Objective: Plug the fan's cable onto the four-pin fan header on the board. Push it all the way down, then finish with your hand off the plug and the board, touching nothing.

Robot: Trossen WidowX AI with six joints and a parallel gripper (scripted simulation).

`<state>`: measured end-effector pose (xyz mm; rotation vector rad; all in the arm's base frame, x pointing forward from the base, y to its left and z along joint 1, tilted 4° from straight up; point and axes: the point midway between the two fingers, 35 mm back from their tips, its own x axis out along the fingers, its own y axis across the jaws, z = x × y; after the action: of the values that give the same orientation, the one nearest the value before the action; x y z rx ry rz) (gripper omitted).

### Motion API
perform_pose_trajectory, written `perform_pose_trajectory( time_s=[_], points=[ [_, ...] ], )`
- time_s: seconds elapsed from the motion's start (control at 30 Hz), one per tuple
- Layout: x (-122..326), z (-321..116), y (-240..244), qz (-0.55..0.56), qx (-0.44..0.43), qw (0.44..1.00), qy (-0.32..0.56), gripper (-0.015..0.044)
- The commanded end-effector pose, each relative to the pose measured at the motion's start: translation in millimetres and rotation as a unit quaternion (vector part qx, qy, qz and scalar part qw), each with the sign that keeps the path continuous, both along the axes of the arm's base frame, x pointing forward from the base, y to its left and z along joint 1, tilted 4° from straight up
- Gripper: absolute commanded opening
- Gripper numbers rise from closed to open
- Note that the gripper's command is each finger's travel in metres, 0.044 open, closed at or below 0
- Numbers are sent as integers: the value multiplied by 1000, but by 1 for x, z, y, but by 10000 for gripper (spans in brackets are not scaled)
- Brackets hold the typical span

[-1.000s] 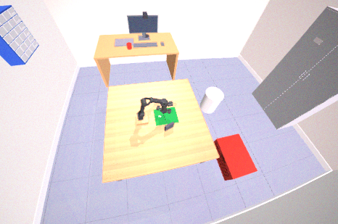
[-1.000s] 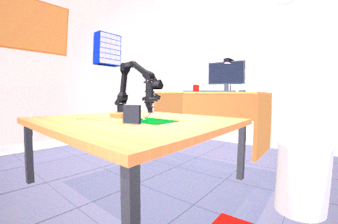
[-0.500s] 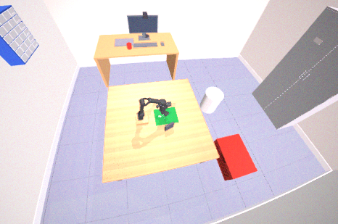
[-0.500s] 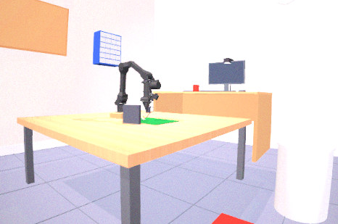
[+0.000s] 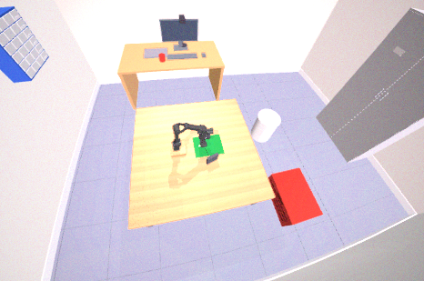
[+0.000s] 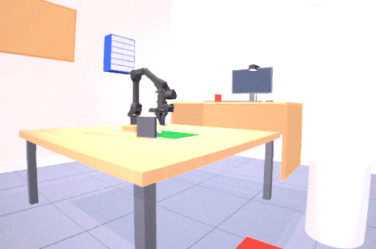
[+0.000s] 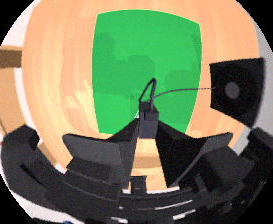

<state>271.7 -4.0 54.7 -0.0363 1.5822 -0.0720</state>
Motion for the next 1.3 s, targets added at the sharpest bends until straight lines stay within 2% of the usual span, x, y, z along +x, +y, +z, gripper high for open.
perform_pose_trajectory(
  time_s=[0.0,0.3,1.27],
  points=[
    [-5,-1,0,-75,1,997,-6,0],
    [-14,-3,-1,-202,-1,979,-14,0],
    [-22,-1,3,-207,-1,978,-14,0]
  ],
)
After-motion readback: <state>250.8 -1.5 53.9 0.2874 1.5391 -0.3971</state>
